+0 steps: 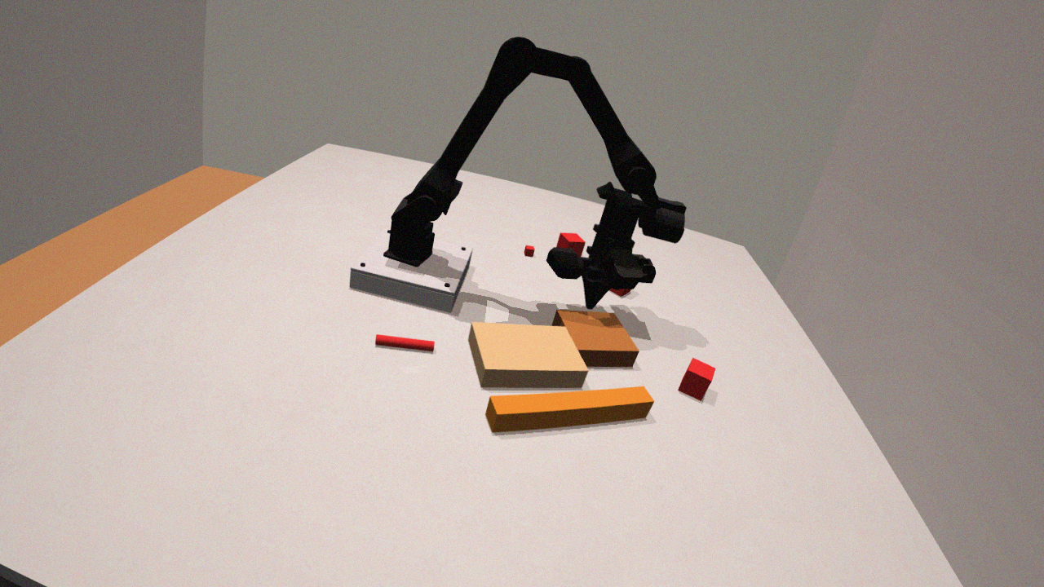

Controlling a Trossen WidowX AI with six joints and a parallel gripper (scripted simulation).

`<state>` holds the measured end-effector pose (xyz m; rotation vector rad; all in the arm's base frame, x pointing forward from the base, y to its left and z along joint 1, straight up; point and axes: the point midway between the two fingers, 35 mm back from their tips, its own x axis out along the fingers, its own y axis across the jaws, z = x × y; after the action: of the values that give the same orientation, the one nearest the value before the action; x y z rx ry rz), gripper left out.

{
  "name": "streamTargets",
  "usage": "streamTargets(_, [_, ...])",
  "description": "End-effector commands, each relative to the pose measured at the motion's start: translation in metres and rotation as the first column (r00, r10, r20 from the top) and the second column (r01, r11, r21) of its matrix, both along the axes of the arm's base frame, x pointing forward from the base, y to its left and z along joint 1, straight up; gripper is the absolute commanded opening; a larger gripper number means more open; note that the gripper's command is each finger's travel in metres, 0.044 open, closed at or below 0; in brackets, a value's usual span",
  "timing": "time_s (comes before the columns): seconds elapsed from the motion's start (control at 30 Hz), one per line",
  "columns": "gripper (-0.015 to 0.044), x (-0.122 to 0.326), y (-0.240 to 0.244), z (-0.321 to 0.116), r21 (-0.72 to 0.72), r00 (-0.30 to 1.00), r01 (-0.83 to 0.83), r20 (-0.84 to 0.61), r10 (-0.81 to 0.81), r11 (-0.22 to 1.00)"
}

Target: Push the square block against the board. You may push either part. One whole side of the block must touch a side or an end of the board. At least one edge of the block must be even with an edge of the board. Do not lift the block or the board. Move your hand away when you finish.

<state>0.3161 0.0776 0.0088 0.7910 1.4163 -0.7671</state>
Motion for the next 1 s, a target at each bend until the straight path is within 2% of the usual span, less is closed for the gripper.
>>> streamTargets(0.0, [0.0,0.0,0.0,0.003,0.0,1.0,0.0,0.001,0.0,1.0])
streamTargets(0.13, [0.0,-0.001,0.0,0.054,0.0,1.0,0.003,0.009,-0.002,1.0])
streamTargets(0.3, [0.0,-0.002,0.0,0.057,0.0,1.0,0.003,0.009,-0.003,1.0])
streamTargets(0.5, [0.0,-0.019,-0.04,0.056,-0.002,0.997,0.083,0.008,-0.083,0.997])
streamTargets(0.6, [0.0,-0.019,-0.04,0.053,-0.002,0.997,0.083,0.008,-0.083,0.997])
streamTargets(0.73, [0.0,-0.018,-0.04,0.004,-0.002,0.997,0.083,0.007,-0.083,0.997])
streamTargets(0.97, [0.0,-0.017,-0.041,0.001,-0.002,0.997,0.083,0.007,-0.083,0.997])
